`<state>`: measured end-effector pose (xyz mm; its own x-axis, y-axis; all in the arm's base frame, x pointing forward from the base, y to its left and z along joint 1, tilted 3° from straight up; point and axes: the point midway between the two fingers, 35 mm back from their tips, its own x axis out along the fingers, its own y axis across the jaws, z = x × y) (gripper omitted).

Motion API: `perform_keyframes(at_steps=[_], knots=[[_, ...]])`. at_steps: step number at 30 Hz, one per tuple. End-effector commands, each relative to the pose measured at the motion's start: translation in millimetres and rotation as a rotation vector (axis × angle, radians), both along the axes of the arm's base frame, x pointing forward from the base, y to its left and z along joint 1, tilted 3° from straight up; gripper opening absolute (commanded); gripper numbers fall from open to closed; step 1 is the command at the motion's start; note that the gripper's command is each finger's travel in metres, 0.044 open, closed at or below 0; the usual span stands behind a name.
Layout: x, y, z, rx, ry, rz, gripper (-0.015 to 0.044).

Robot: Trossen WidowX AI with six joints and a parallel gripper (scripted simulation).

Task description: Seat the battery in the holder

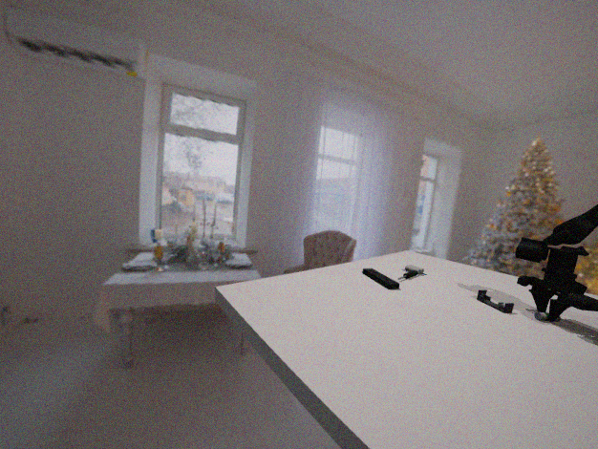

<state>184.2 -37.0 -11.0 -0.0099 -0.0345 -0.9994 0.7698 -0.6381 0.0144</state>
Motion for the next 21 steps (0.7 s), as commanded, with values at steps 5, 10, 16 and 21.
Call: perform_keyframes(at_steps=[5,10,16,21], knots=[[-1.9,-0.3,-1.6,-0.002,0.006,0.001,0.0075],[-0.3,-0.1,10.1,-0.002,0.006,0.001,0.0075],[-0.8,1.5,48.7,-0.002,0.006,0.001,0.0075],[1.8,1.8,49.8,-0.002,0.007,0.037,0.0075]])
